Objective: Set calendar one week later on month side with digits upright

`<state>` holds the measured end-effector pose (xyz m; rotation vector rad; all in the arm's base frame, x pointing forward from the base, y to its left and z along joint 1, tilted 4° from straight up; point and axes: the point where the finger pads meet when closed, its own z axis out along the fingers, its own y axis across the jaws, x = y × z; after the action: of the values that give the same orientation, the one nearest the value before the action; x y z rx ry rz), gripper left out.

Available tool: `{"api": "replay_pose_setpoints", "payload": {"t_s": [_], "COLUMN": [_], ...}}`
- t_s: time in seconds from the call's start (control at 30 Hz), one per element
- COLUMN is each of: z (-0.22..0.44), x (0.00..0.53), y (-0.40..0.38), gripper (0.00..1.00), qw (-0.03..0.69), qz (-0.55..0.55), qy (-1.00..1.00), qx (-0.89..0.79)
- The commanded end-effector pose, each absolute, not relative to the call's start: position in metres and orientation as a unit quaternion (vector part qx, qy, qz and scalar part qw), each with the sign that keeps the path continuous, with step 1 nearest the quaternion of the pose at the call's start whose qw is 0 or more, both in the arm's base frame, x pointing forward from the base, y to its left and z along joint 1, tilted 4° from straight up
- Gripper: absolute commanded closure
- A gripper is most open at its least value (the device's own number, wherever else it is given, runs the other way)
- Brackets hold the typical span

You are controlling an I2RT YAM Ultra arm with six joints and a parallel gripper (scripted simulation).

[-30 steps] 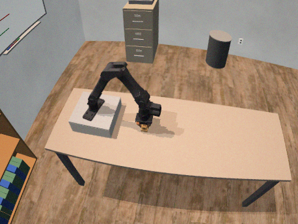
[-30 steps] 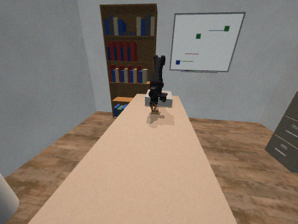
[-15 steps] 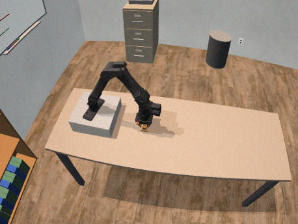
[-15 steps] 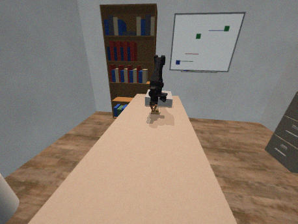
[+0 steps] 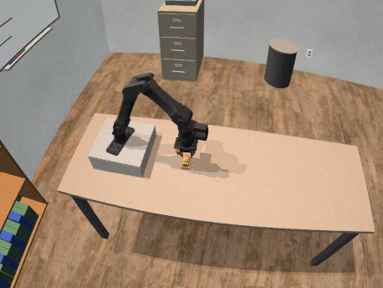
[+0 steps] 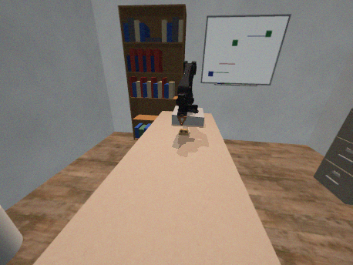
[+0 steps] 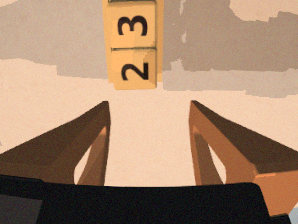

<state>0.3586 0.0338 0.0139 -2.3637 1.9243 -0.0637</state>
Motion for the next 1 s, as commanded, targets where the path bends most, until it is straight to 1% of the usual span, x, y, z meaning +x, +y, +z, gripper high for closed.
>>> {"api": "replay_pose_setpoints", "payload": {"t_s": [0.0, 0.37, 0.4, 0.97], "z": [0.031, 0.045, 0.045, 0.045], "x": [0.351, 0.350, 0.350, 0.350], "y": [0.033, 0.033, 0.033, 0.033], "gripper": [0.55, 0.55, 0.00, 0.00], "qw": [0.039, 0.039, 0.039, 0.039], "qz": [-0.010, -0.010, -0.010, -0.010], "qy": [0.631, 0.631, 0.631, 0.631], "qx": [-0.775, -0.775, -0.775, -0.775]}}
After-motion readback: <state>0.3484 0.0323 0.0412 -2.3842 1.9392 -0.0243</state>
